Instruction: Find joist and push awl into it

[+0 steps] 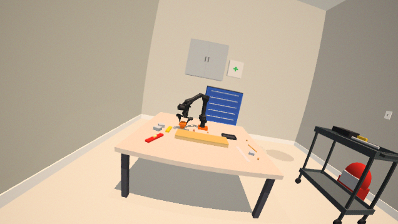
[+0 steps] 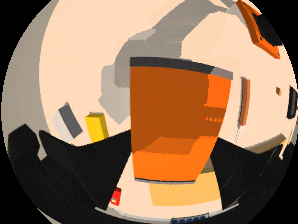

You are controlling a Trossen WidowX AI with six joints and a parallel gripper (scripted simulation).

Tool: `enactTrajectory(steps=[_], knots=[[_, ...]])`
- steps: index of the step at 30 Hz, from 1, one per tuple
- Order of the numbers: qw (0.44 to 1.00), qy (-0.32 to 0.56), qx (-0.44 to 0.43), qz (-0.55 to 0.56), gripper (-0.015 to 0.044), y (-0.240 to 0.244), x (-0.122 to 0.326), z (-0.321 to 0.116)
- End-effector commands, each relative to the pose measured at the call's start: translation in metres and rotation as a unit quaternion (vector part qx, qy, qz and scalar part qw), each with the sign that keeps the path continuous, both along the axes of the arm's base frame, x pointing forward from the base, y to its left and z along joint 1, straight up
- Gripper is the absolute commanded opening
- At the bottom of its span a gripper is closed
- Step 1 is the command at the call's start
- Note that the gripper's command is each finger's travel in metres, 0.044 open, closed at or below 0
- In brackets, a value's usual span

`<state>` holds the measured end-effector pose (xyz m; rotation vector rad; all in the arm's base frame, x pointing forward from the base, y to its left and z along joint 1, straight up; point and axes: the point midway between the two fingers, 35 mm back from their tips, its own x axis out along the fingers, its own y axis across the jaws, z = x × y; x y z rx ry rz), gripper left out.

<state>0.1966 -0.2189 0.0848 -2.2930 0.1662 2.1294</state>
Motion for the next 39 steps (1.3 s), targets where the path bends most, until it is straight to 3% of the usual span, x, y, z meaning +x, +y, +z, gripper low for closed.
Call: enactTrajectory(steps=[1,39], knots=[[1.000,0.000,-0.018,-0.002,0.0000,0.0010,-0.0003,0.0019],[0.990,0.014,-0.140,-0.006,0.0000,0.0096,-0.0010,-0.0028]])
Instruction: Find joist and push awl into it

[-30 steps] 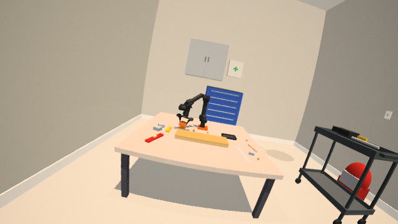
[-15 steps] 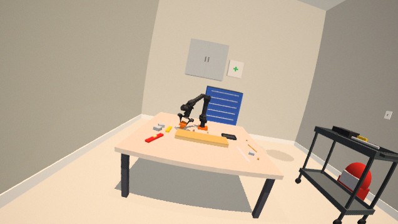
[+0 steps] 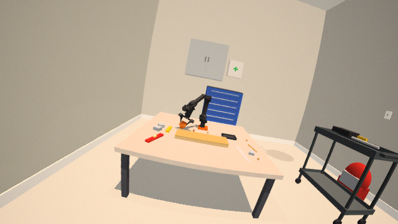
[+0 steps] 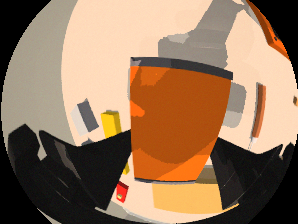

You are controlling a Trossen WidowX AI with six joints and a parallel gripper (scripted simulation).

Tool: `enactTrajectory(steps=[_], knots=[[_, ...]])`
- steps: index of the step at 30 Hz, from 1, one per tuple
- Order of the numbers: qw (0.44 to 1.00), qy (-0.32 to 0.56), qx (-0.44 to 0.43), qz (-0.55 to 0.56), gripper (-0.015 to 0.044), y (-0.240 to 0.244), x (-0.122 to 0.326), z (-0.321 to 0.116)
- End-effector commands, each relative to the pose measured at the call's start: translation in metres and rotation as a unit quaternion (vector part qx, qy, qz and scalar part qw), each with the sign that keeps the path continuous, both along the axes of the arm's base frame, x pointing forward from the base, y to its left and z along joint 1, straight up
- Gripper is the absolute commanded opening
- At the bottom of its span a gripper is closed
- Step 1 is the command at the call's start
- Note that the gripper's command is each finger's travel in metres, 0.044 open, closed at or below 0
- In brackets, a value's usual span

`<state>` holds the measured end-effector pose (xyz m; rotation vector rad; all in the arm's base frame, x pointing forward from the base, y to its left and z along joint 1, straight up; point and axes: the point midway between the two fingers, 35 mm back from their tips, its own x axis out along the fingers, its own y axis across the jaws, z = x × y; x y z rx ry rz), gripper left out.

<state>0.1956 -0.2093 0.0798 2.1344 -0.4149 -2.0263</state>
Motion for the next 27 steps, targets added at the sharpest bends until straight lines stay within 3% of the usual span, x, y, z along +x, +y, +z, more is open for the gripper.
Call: enactTrajectory(steps=[1,27], knots=[[1.000,-0.001,-0.021,-0.002,0.0000,0.0002,0.0001,0.0019],[0.992,0.005,-0.122,-0.004,0.0000,0.0056,0.0005,-0.0003]])
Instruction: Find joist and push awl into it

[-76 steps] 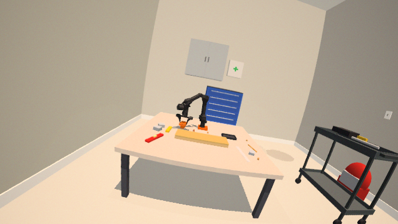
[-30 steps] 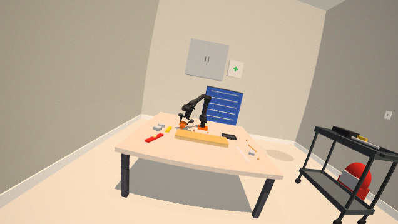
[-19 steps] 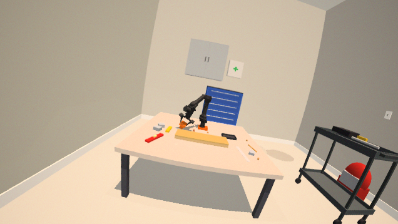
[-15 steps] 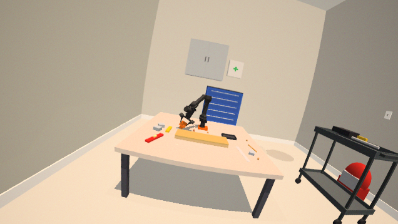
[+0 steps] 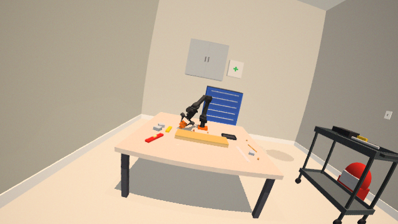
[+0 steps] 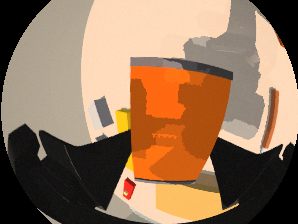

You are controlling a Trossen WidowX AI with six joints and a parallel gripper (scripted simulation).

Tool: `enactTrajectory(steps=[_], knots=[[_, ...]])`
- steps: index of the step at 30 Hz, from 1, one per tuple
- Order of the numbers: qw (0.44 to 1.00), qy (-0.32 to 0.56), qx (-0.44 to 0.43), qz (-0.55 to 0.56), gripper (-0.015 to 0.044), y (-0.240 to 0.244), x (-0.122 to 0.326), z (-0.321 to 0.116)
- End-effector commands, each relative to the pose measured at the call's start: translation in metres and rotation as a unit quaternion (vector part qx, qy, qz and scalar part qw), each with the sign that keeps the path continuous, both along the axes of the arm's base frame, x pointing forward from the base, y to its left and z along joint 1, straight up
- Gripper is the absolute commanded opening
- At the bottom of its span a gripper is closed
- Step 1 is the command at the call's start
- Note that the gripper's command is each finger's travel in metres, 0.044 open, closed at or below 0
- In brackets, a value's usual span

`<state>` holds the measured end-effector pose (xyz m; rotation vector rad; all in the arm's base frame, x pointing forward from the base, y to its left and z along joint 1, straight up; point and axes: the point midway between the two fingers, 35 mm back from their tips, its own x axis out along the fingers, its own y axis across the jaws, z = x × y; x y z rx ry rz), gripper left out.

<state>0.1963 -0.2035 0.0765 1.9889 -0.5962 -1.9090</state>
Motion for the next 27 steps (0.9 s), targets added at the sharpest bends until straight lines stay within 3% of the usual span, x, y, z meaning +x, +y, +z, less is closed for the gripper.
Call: enactTrajectory(steps=[1,27], knots=[[1.000,-0.005,-0.022,-0.003,0.0000,0.0001,-0.0001,0.0031],[0.992,0.006,-0.123,-0.004,0.0000,0.0034,0.0012,-0.0024]])
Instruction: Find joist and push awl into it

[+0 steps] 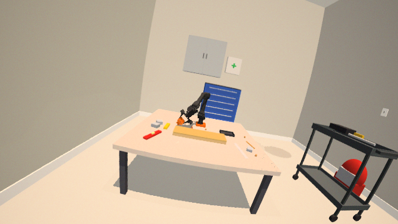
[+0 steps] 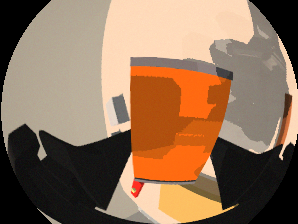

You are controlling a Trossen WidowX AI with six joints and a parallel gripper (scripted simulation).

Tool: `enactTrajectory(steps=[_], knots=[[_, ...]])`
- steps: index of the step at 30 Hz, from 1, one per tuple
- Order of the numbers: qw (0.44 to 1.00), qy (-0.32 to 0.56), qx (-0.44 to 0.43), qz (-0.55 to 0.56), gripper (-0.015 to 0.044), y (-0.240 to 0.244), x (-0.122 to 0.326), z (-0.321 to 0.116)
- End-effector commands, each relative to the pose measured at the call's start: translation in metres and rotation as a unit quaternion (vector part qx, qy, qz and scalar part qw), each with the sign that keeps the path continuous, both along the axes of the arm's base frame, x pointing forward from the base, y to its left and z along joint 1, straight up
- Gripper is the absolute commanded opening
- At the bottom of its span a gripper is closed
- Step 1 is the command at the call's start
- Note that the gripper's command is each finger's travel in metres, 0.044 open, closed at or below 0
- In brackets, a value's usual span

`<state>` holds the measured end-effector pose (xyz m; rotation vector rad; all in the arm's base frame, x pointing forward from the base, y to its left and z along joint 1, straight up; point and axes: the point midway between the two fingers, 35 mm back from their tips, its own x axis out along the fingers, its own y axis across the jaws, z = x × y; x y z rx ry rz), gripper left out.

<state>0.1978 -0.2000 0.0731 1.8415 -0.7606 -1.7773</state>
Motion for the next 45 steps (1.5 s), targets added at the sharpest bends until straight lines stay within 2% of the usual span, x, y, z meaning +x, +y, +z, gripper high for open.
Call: enactTrajectory(steps=[1,12,34,45], knots=[[1.000,-0.001,-0.022,-0.003,0.0000,0.000,0.000,0.001],[0.997,-0.001,-0.071,-0.004,0.0000,0.003,-0.001,0.000],[0.998,0.000,-0.063,0.000,0.0000,0.004,0.002,-0.027],[0.998,0.000,-0.063,0.001,0.0289,0.004,0.002,-0.024]])
